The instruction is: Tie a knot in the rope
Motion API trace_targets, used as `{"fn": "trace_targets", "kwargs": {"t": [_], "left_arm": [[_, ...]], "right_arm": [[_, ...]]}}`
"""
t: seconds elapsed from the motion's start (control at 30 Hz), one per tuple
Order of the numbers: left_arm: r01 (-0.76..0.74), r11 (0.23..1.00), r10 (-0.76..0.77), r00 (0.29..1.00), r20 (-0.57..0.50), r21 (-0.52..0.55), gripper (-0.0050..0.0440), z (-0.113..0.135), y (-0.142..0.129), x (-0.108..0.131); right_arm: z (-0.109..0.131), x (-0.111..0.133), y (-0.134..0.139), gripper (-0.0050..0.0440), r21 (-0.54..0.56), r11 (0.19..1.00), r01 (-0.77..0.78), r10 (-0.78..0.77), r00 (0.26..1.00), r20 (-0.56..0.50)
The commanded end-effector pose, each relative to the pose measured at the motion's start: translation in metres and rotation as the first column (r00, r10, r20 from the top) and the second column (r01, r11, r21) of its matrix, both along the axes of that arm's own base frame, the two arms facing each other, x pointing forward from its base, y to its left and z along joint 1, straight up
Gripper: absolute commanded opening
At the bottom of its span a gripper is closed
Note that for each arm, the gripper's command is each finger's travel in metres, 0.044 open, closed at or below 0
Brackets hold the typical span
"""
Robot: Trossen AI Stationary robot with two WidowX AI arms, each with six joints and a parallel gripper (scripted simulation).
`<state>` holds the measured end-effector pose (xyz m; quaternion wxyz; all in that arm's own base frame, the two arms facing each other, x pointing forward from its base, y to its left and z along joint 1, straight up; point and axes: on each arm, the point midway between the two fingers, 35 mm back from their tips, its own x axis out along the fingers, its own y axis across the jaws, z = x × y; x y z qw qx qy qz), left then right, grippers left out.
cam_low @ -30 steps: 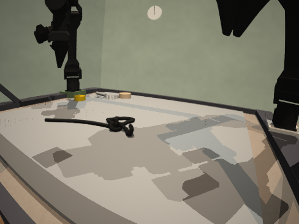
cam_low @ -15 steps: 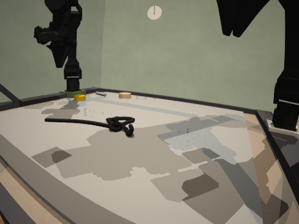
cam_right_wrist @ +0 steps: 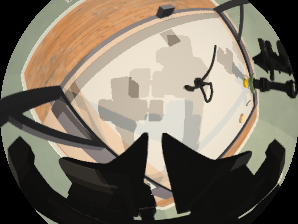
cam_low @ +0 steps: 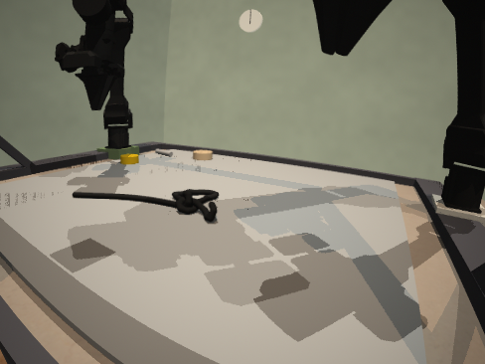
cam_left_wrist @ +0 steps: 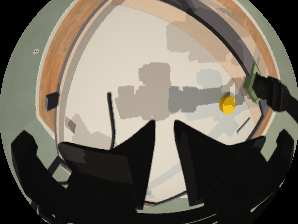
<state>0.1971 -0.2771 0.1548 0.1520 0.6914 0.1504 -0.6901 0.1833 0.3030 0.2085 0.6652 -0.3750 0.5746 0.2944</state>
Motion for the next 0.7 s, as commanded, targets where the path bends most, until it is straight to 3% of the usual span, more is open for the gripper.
{"fn": "trace_targets", "kwargs": {"t": [0.0,0.37,0.67], "left_arm": [[0.004,1.000,-0.003,1.000,0.011,-0.017,0.0085,0.007,0.000,0.000],[0.004,1.000,-0.003,1.000,0.011,-0.017,0.0085,0.007,0.000,0.000],[0.004,1.000,-0.003,1.000,0.011,-0.017,0.0085,0.007,0.000,0.000]], "right_arm": [[0.006,0.026,-0.002,0.0065,0.020,1.000,0.002,-0.003,1.000,0.010],[0.003,0.117,-0.032,0.0065,0.018,1.000,0.002,-0.002,1.000,0.023],[0.001,0.145,-0.047,0.0065,0.015,1.000,0.002,-0.002,1.000,0.029]]}}
